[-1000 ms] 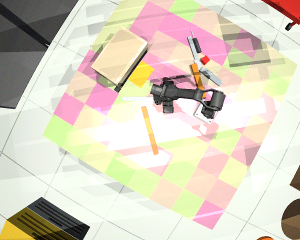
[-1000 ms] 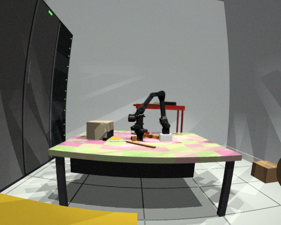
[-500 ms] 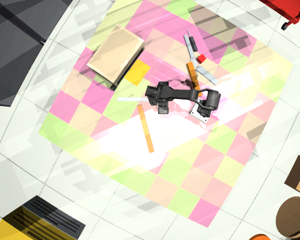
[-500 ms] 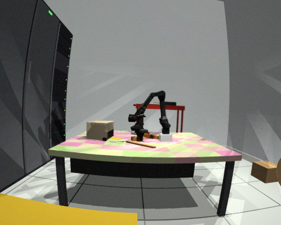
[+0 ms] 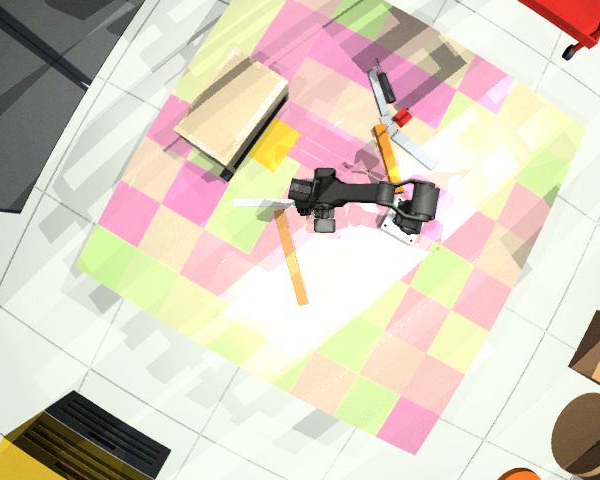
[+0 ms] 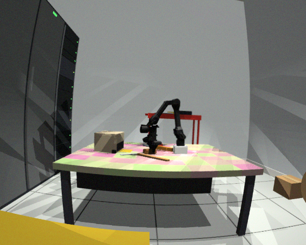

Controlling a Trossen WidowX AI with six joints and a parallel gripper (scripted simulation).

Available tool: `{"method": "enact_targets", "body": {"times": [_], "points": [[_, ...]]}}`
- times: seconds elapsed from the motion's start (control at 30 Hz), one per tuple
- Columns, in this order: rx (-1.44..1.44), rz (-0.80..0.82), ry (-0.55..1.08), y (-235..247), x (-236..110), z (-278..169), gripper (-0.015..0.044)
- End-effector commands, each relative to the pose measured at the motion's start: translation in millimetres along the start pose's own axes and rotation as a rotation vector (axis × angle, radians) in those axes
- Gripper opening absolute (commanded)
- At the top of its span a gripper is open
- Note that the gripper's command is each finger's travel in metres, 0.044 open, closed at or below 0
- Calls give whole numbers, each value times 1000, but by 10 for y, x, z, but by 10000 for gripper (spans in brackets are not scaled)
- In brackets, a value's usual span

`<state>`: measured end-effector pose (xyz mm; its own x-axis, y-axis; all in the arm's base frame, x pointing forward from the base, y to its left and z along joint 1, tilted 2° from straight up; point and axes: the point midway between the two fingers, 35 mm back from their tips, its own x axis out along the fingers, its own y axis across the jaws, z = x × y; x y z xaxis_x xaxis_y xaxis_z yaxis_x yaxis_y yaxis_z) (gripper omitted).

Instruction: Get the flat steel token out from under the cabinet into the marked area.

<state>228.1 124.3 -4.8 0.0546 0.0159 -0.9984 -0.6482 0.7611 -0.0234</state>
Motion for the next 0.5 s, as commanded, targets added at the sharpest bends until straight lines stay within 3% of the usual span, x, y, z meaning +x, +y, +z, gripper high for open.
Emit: {"method": "enact_targets", "body": {"times": [0.0,0.47], "points": [[-2,-1,-3,48,-7,28,0],[-2,0,-4,183,-7,75,0]]}}
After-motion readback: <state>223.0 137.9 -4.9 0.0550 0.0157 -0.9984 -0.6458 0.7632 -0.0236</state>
